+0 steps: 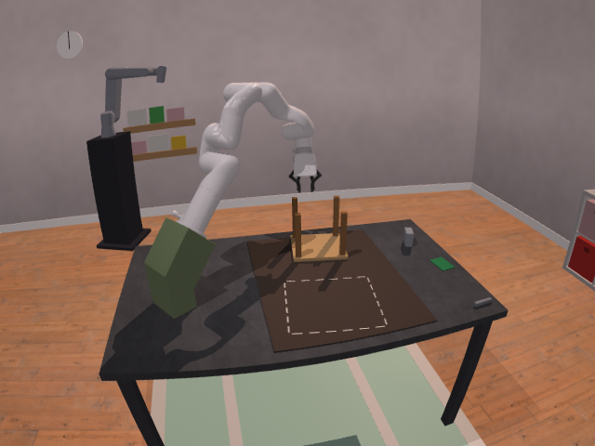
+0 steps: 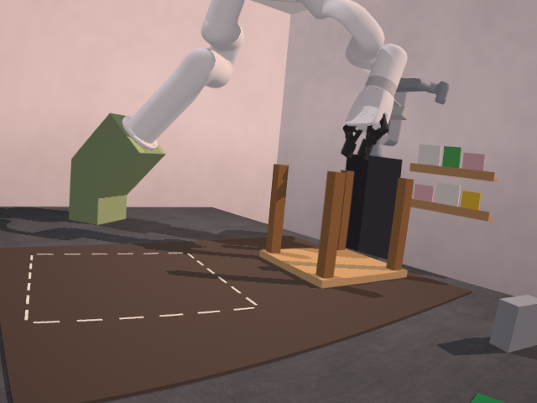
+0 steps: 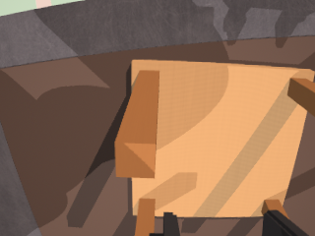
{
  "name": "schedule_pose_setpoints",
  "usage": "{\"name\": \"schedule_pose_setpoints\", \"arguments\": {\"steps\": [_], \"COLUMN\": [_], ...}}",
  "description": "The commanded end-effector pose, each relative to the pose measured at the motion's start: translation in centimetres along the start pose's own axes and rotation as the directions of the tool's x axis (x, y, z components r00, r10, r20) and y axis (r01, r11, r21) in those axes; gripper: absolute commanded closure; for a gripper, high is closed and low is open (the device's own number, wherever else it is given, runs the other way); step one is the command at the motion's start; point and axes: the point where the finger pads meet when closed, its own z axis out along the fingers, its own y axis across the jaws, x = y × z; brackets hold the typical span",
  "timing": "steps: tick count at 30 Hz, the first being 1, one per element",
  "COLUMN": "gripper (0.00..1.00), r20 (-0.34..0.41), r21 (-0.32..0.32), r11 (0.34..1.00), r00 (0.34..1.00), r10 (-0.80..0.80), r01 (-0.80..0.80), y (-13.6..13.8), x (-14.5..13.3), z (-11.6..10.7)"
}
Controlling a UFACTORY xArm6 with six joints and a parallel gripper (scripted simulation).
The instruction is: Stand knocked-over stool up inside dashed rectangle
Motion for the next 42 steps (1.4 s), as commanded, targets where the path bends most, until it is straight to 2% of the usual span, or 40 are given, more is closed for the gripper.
{"name": "schedule_pose_setpoints", "arguments": {"steps": [1,6,8,9,11,29,34,40,42], "gripper": [0.45,0.45,0.45,0.45,0.45,0.45,0.45,0.45,0.45], "r20": [0.272,0.428,0.428,0.525,0.545,0.554,0.554,0.554,0.554], "r21": [0.007,0.002,0.002,0.007,0.007,0.007,0.007,0.007,0.007], "r11": [1.000,1.000,1.000,1.000,1.000,1.000,1.000,1.000,1.000], "r00": [0.962,0.904,0.904,0.851,0.839,0.833,0.833,0.833,0.833], "r10": [0.013,0.012,0.012,0.015,0.015,0.015,0.015,0.015,0.015], "r01": [-0.016,-0.015,-0.015,-0.022,-0.022,-0.022,-0.022,-0.022,-0.022], "y": [-2.6,-4.1,-4.1,-4.3,-4.6,-4.7,-4.7,-4.7,-4.7], "x": [3.9,6.1,6.1,6.4,6.7,6.9,7.8,9.7,9.7], "z": [-1.2,-2.1,-2.1,-2.2,-2.3,-2.1,0.2,4.9,4.9]}}
